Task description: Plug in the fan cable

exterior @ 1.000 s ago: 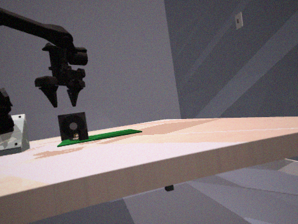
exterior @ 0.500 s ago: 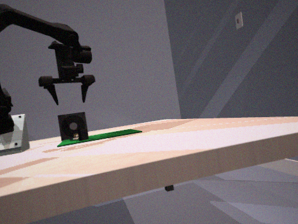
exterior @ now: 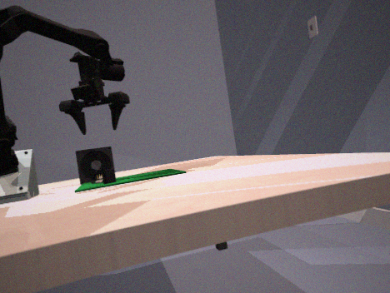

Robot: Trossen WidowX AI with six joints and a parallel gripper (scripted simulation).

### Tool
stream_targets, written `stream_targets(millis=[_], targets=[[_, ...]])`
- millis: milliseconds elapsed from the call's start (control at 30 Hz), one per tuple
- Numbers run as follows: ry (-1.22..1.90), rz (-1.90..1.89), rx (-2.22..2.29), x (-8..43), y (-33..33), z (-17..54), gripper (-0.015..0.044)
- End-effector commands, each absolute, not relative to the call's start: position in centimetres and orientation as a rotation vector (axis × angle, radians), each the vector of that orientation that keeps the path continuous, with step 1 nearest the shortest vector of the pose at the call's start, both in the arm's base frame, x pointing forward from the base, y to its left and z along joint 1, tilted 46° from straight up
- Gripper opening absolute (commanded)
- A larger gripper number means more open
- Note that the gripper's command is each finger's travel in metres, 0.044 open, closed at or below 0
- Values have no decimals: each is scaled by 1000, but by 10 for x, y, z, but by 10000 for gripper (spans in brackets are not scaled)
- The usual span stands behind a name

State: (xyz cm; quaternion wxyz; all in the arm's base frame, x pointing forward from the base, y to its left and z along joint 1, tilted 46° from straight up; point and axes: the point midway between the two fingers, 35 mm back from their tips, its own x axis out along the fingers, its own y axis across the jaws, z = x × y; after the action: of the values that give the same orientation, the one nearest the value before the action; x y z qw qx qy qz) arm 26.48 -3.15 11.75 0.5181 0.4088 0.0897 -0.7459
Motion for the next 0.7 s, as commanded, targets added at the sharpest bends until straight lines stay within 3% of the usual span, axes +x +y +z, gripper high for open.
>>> stream_targets(millis=[0, 667], targets=[[-278, -1879, 1362, 280, -17, 116, 440], [-275, -1880, 1364, 281, -32, 99, 440]])
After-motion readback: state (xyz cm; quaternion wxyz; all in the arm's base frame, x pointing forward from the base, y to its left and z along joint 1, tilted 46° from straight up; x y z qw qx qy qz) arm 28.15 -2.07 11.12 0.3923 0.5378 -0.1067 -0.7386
